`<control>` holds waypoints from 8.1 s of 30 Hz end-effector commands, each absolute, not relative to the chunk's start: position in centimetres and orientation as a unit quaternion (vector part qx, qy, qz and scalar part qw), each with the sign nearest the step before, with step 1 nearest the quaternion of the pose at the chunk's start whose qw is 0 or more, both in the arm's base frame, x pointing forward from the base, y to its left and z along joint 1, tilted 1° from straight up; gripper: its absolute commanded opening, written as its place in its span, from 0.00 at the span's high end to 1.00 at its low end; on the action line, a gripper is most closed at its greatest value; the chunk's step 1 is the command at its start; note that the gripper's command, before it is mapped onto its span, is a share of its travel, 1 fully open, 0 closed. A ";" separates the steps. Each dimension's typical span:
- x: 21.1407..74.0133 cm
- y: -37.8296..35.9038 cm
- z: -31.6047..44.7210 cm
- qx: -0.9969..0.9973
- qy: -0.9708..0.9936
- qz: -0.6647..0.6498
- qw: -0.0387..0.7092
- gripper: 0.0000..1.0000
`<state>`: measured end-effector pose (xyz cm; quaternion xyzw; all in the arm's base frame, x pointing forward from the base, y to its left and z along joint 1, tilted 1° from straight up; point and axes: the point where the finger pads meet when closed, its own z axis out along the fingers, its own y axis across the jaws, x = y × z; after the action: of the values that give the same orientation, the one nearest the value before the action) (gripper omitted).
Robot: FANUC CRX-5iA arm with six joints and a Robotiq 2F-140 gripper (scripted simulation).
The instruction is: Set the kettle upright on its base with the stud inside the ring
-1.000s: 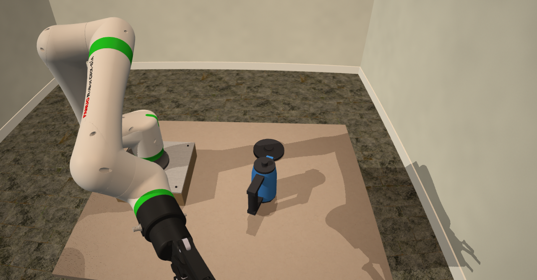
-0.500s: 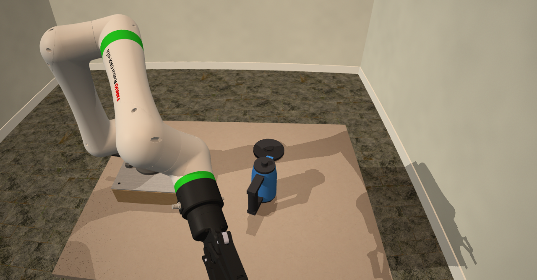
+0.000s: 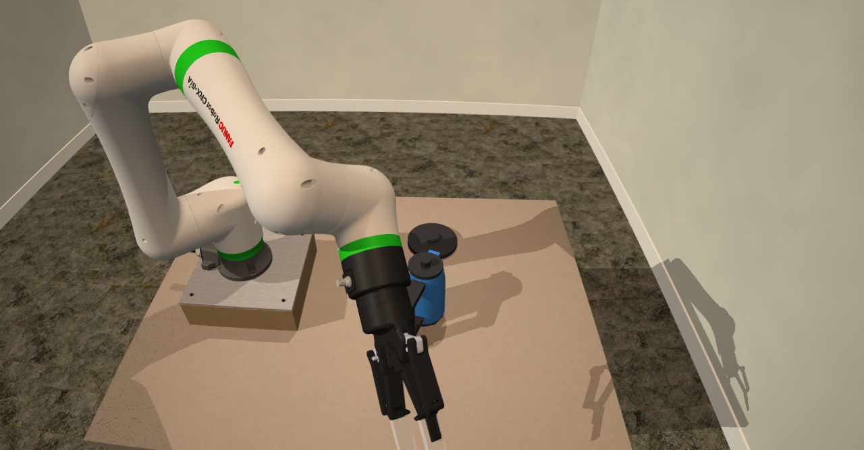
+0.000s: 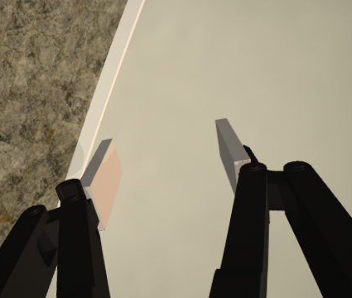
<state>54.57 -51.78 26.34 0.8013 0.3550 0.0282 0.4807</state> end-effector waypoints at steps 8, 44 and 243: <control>54.7 -39.3 22.5 0.843 0.426 0.011 0.330 0.53; 49.1 -11.5 21.5 0.805 0.591 0.003 0.053 0.53; 47.3 -6.8 6.4 0.783 0.622 0.004 0.004 0.53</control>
<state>47.27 -6.80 6.38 0.7833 0.6216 0.0038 0.0042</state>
